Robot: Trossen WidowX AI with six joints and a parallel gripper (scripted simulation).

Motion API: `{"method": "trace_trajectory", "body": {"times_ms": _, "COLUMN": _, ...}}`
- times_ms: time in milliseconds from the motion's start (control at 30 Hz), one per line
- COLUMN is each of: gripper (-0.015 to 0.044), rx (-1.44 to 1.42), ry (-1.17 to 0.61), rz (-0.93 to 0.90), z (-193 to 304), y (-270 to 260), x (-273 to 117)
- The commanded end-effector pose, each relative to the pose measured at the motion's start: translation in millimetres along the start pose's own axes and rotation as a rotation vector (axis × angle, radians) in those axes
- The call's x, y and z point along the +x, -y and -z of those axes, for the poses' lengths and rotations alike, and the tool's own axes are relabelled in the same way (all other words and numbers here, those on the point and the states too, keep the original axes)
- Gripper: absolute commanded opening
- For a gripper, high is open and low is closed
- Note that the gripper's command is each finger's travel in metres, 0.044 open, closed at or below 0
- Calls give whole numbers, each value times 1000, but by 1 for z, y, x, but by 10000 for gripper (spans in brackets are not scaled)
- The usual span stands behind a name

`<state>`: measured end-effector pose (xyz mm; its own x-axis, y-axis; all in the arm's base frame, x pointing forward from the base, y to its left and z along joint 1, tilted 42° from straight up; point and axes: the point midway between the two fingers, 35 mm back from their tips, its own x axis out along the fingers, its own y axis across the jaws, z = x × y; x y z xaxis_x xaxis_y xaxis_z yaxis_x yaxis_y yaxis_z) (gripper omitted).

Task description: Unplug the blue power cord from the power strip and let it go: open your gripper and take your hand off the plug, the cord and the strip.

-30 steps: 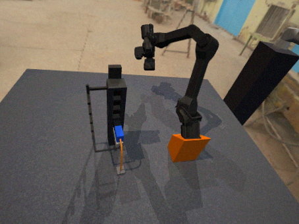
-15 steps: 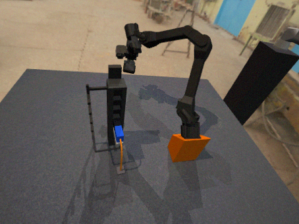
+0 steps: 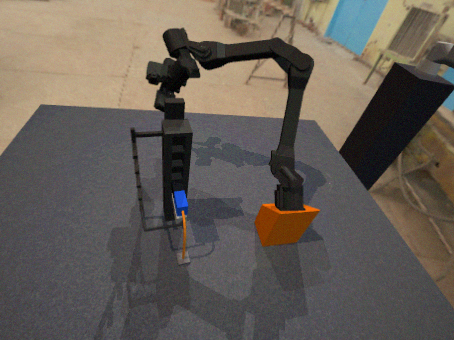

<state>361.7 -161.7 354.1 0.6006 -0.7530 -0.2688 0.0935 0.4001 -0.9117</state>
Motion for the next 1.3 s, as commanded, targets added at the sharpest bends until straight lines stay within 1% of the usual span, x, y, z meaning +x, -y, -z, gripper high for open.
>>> {"method": "trace_trajectory", "body": {"times_ms": 0, "gripper": 160, "rx": 15, "ry": 77, "rz": -62, "z": -28, "y": -22, "x": -10}}
{"method": "trace_trajectory", "body": {"times_ms": 200, "gripper": 160, "rx": 30, "ry": 195, "rz": -169, "z": -72, "y": -61, "x": -33}}
{"method": "trace_trajectory", "body": {"times_ms": 433, "gripper": 160, "rx": 40, "ry": 322, "rz": -307, "z": -117, "y": -109, "x": -73}}
{"method": "trace_trajectory", "body": {"times_ms": 800, "gripper": 160, "rx": 33, "ry": 467, "rz": -521, "z": -163, "y": -178, "x": -145}}
{"method": "trace_trajectory", "body": {"times_ms": 1033, "gripper": 160, "rx": -82, "ry": 457, "rz": -648, "z": -168, "y": -237, "x": -173}}
{"method": "trace_trajectory", "body": {"times_ms": 1267, "gripper": 160, "rx": -282, "ry": 406, "rz": -762, "z": -153, "y": -307, "x": -205}}
